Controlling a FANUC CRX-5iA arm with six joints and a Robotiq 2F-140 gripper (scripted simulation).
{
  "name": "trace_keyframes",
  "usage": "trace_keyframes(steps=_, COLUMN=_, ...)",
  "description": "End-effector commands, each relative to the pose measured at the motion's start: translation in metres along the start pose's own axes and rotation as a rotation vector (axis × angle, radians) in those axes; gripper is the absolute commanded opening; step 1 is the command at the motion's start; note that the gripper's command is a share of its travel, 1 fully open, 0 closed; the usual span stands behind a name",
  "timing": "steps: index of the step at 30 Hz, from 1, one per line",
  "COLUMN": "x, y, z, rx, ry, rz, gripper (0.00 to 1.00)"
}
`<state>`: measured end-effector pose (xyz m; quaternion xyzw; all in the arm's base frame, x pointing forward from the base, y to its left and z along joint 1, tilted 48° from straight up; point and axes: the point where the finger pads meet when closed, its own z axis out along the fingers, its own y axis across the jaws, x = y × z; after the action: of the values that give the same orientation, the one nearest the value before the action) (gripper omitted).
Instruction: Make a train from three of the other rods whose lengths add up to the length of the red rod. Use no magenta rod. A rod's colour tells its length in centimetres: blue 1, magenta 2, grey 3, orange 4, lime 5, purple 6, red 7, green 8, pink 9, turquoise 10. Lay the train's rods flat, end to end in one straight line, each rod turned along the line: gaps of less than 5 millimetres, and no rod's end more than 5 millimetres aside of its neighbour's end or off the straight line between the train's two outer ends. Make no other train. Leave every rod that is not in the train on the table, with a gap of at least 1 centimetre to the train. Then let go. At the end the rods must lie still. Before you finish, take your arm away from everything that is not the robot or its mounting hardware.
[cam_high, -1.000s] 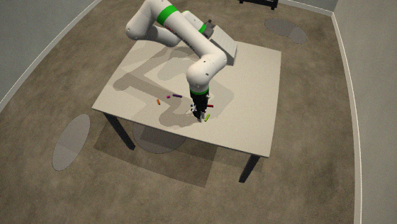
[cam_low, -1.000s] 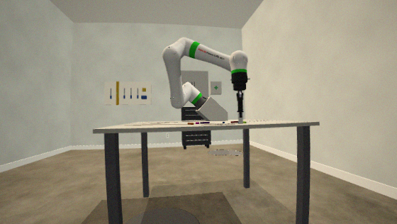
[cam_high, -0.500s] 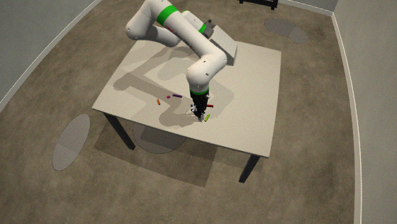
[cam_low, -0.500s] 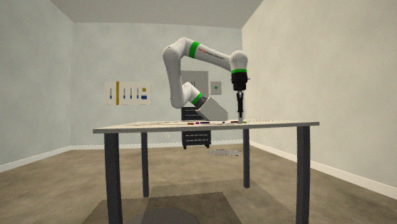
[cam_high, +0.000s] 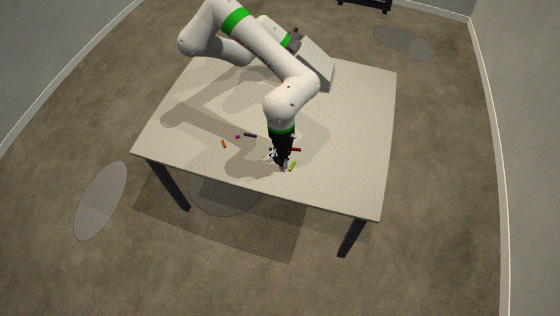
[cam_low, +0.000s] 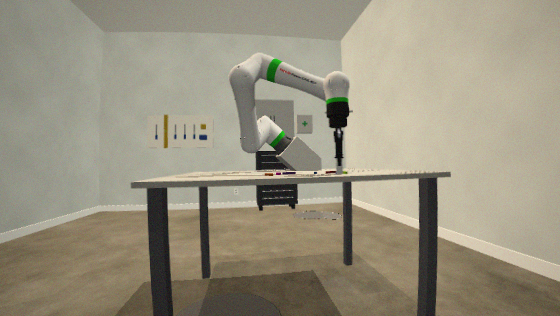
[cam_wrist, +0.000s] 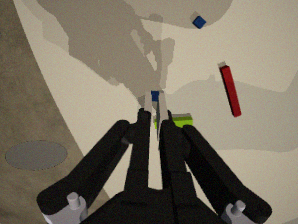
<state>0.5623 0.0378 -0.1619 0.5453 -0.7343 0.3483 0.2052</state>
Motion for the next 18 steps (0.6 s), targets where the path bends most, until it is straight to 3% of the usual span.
trace_keyframes(steps=1, x=0.000, y=0.000, z=0.000, rx=0.000, ry=0.000, rz=0.000, gripper=0.03)
trace_keyframes(steps=8, x=0.000, y=0.000, z=-0.006, rx=0.000, ry=0.000, rz=0.000, gripper=0.03)
trace_keyframes(steps=15, x=0.000, y=0.000, z=-0.049, rx=0.000, ry=0.000, rz=0.000, gripper=0.03)
trace_keyframes(steps=18, x=0.000, y=0.000, z=-0.058, rx=0.000, ry=0.000, rz=0.000, gripper=0.03)
